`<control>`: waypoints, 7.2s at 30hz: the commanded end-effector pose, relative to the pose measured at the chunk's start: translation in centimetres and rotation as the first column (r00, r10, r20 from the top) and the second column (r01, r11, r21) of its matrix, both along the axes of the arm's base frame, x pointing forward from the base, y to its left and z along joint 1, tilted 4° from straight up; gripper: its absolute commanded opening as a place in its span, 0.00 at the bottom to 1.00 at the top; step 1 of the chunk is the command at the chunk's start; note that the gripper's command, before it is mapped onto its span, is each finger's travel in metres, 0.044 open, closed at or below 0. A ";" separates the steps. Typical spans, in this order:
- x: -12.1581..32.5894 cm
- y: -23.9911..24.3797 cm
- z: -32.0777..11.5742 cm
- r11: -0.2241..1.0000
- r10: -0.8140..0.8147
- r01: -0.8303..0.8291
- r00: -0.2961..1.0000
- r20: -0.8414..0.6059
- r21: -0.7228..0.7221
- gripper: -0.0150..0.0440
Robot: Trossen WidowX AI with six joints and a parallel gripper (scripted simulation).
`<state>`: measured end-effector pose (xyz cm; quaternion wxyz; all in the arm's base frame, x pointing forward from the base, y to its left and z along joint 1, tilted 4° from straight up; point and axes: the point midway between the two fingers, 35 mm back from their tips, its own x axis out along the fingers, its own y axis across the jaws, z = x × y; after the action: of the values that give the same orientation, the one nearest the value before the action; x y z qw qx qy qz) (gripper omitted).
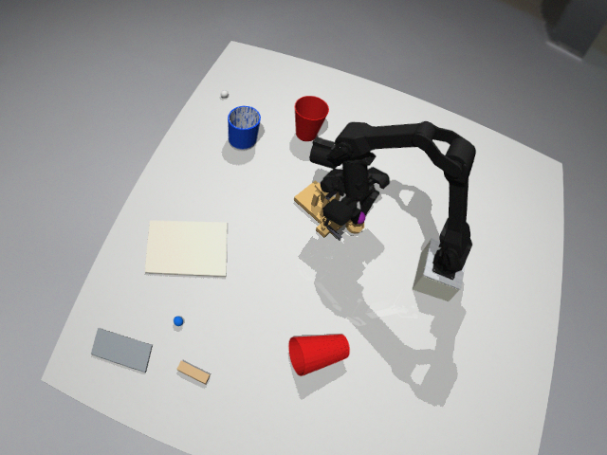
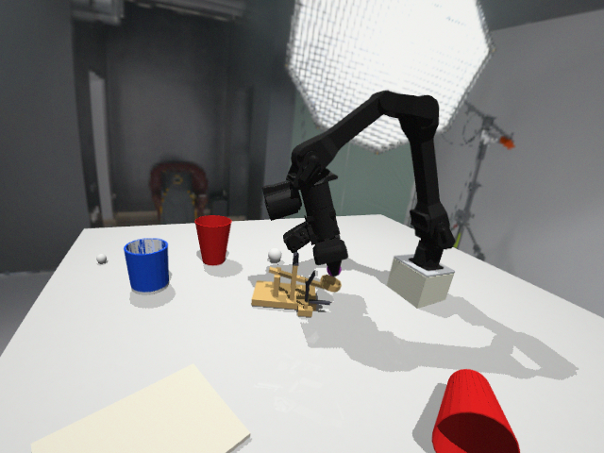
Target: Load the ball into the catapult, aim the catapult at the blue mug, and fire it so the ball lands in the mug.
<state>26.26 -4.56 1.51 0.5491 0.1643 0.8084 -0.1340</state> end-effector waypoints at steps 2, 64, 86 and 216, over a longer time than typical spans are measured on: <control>0.0 0.1 -0.8 1.000 -0.006 0.006 1.000 0.000 0.004 0.25; 27.0 -13.0 18.5 0.953 0.181 0.098 0.577 0.796 -0.287 1.00; 27.4 -13.3 18.9 0.950 0.188 0.104 0.561 0.806 -0.295 1.00; 3.0 7.0 -1.2 0.051 0.933 -0.972 -0.035 -0.358 0.228 0.25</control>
<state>29.26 2.51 0.87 0.3109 -0.4926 0.7846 0.2122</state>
